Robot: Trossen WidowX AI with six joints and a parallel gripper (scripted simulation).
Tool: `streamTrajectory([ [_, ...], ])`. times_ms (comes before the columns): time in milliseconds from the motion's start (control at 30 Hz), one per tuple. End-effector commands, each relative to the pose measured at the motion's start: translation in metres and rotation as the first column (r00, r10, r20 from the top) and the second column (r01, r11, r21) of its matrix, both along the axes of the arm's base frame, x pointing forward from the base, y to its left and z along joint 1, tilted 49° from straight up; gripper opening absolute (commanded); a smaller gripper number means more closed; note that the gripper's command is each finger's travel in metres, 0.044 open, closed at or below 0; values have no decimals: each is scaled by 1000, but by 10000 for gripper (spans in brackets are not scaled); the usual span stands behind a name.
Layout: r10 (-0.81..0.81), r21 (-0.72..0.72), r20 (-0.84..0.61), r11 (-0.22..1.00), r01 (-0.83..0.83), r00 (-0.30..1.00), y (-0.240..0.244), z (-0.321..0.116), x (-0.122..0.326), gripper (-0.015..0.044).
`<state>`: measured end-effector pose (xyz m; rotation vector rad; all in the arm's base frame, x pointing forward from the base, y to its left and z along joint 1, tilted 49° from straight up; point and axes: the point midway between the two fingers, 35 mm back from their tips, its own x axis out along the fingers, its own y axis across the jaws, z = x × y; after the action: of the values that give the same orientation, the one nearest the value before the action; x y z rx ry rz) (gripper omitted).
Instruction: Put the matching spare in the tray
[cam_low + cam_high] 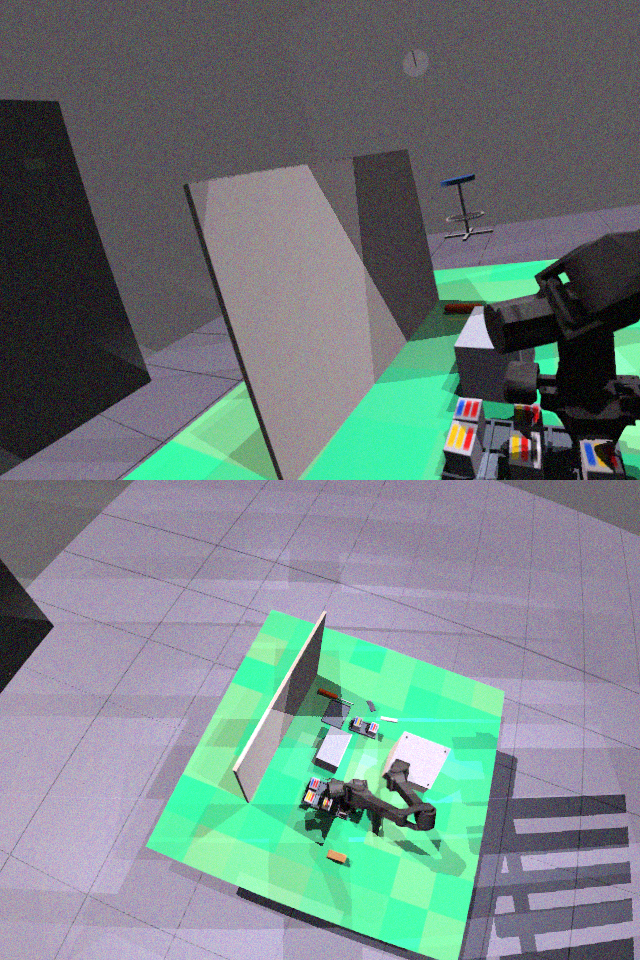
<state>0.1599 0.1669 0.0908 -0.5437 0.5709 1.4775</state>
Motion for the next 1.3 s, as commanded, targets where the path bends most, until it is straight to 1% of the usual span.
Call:
streamTrajectory([
  [0,0,0,0,1000,0,1000,0,0,0,0],
  [267,0,-8,1,1000,0,1000,-7,4,2,0],
  [900,-3,-11,-4,1000,3,1000,-59,49,-1,0],
  [1133,-5,-14,-11,1000,5,1000,-60,48,-2,0],
  [1267,-5,-18,-10,1000,5,1000,-70,58,1,0],
])
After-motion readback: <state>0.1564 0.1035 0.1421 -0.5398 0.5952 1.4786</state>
